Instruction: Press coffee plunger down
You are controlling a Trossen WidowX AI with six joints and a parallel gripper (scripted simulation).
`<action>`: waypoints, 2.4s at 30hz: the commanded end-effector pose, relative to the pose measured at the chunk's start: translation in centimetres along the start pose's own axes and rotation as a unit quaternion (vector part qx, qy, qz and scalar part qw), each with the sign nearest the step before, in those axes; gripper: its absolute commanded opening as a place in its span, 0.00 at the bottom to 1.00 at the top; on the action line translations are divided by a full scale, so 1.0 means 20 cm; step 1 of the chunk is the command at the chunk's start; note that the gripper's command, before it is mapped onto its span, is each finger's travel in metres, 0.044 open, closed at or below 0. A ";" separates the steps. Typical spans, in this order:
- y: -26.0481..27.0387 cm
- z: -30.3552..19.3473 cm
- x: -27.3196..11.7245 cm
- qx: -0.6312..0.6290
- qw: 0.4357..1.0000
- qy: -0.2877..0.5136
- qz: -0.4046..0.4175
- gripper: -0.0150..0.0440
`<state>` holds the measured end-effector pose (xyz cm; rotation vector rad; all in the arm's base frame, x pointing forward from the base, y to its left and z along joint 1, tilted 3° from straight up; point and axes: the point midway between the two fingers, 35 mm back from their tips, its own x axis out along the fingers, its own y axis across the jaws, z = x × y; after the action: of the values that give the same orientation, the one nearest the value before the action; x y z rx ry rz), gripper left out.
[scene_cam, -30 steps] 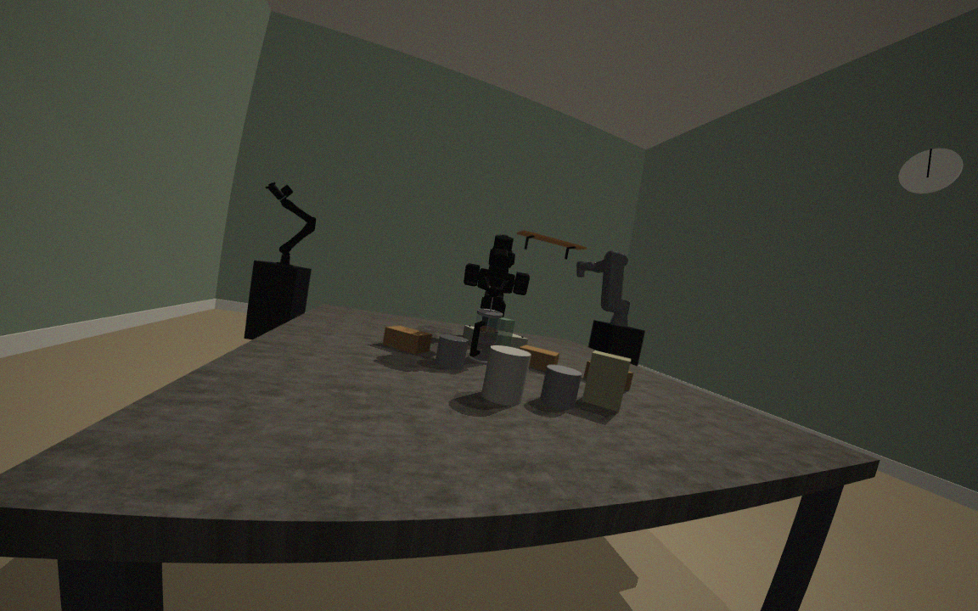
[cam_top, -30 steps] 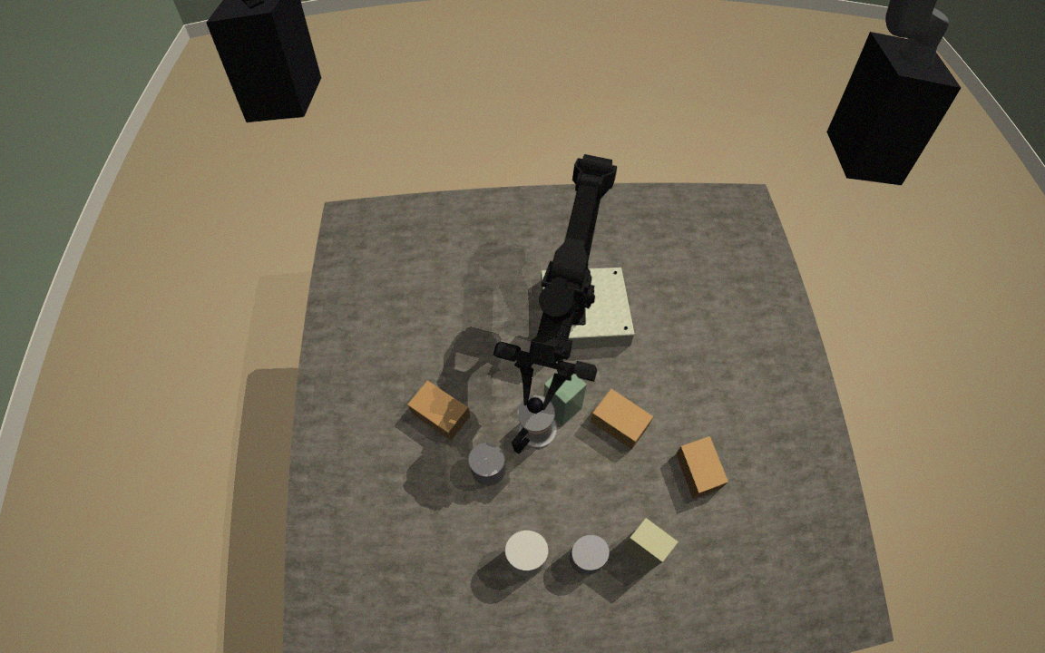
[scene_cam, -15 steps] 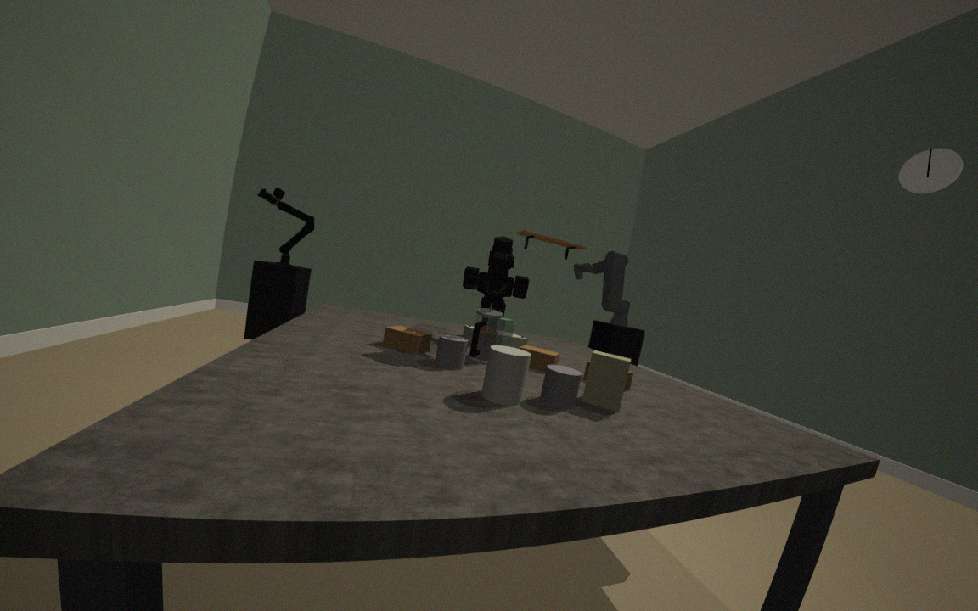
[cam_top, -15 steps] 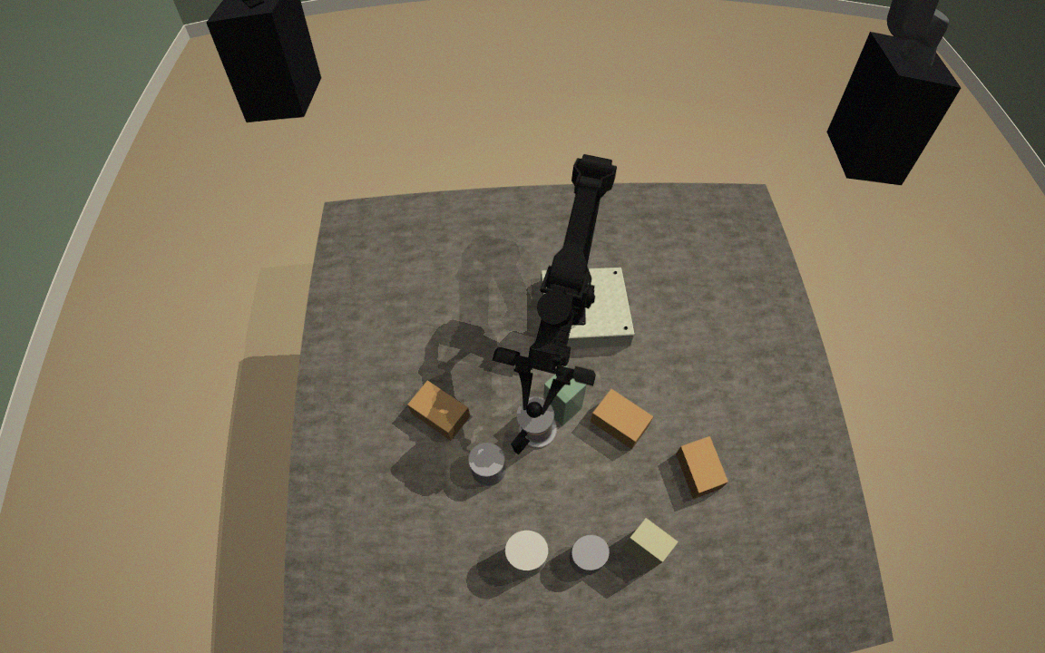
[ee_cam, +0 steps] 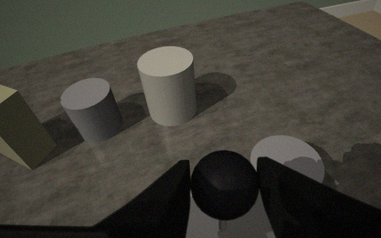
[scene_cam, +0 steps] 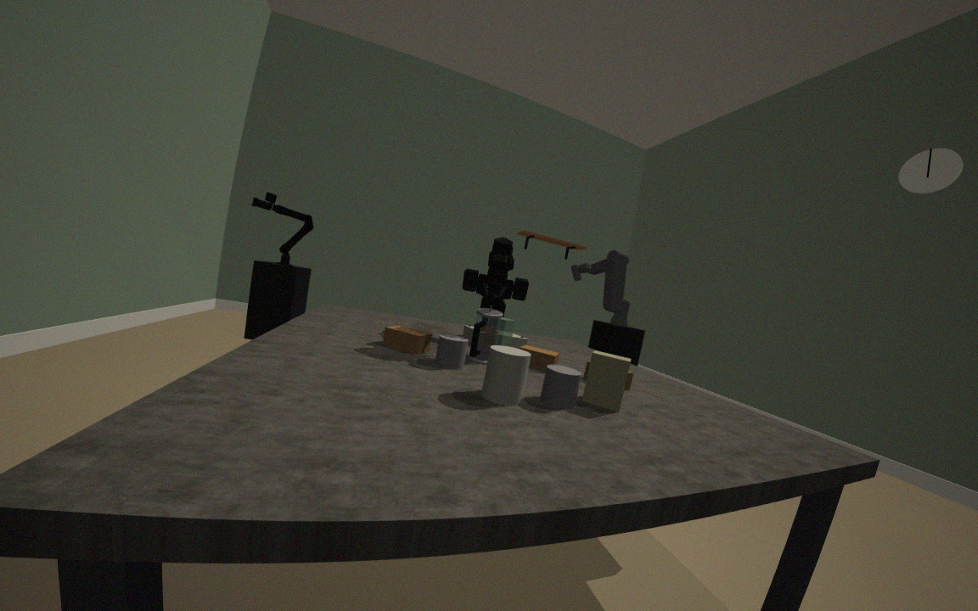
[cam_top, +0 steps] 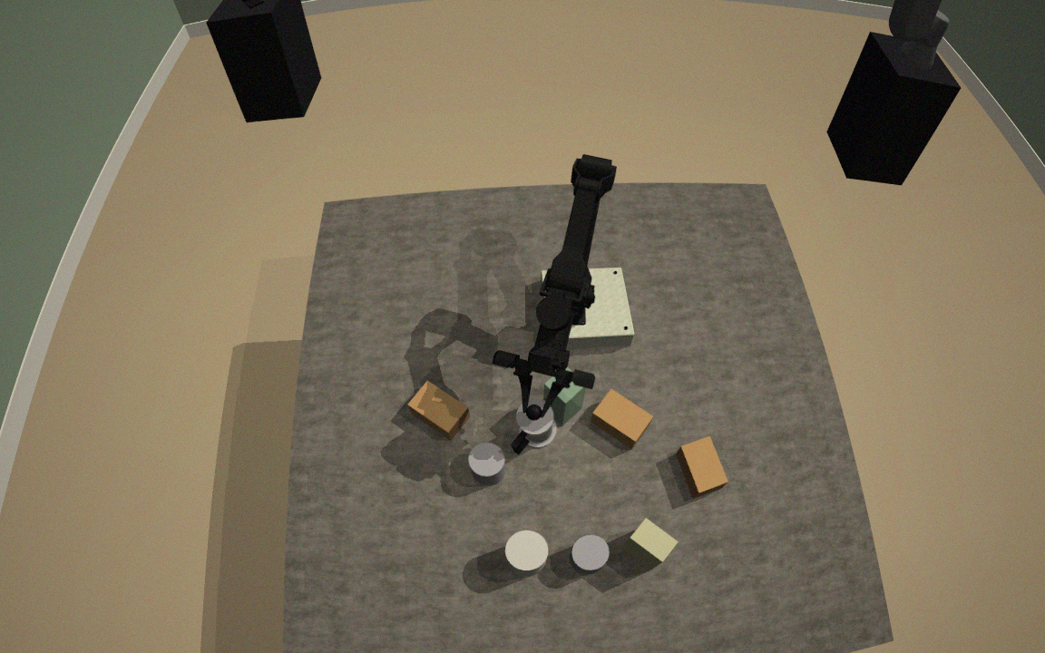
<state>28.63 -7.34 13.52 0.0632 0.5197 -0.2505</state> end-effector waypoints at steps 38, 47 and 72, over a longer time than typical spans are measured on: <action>0.00 -0.01 0.03 0.000 1.000 0.009 0.000 0.50; 0.00 -0.01 0.03 0.000 1.000 0.009 0.000 0.90; 0.00 0.23 -0.32 -0.002 1.000 0.022 -0.001 1.00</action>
<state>25.63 -6.45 20.37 0.0634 0.5707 -0.2474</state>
